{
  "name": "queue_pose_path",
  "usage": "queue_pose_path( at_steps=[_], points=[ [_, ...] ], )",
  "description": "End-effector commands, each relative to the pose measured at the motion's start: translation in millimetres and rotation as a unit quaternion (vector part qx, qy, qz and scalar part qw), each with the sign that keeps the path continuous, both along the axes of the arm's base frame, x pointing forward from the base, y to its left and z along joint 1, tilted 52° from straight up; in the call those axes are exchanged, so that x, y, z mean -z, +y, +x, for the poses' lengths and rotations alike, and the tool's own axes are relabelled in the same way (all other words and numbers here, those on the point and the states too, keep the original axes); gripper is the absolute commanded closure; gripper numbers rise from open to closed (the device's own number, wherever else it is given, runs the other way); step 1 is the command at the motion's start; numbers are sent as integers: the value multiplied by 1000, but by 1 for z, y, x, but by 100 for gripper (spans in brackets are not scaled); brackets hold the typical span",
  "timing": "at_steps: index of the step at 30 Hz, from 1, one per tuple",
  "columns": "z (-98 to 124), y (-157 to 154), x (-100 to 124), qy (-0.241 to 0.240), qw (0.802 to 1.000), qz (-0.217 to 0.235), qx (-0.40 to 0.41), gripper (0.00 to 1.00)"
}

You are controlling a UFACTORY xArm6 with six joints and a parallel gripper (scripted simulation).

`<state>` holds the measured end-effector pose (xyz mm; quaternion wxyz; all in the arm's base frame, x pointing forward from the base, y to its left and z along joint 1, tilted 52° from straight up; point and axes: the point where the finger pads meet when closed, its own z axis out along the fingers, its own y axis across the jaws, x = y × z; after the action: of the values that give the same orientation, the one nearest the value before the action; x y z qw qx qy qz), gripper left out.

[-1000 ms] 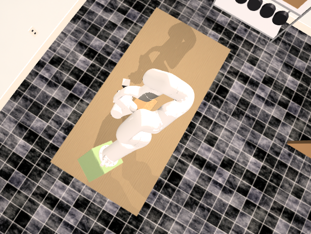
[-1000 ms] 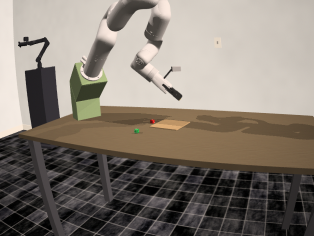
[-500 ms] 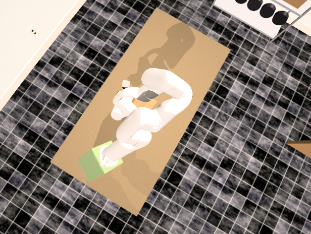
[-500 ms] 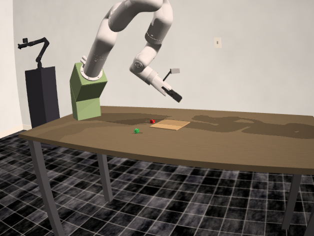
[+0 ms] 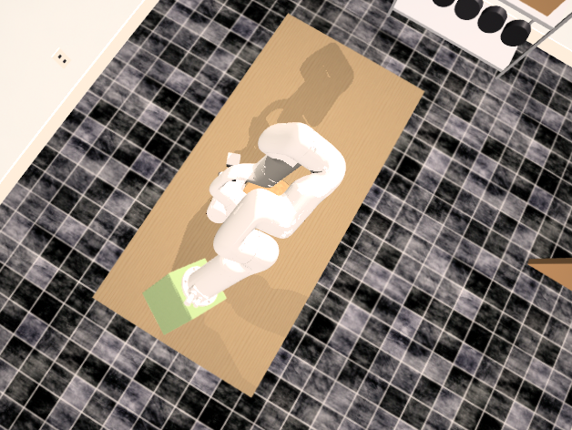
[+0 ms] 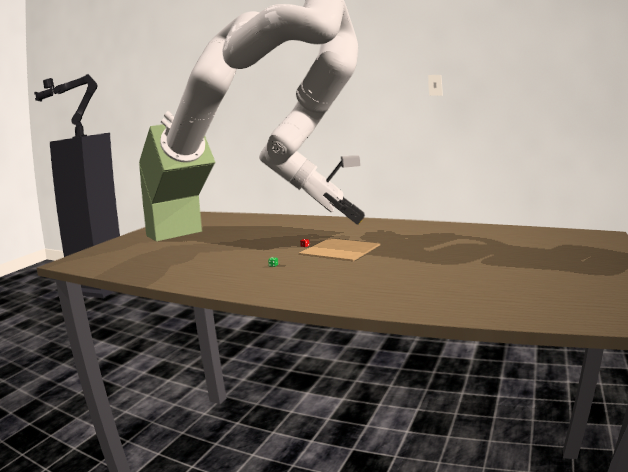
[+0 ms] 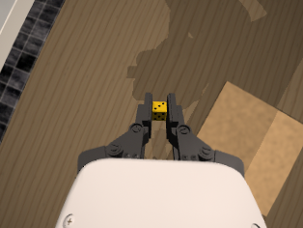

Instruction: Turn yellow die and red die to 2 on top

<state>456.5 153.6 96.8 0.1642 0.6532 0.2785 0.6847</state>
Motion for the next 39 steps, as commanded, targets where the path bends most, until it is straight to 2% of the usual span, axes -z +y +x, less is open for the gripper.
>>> queue_pose_path(
  at_steps=[1, 8, 39],
  points=[
    [6, -1, 4, -1, 1000, 0, -2, 89],
    [14, -5, 11, -1, 1000, 0, -2, 89],
    [14, -5, 12, -1, 1000, 0, -2, 89]
  ],
)
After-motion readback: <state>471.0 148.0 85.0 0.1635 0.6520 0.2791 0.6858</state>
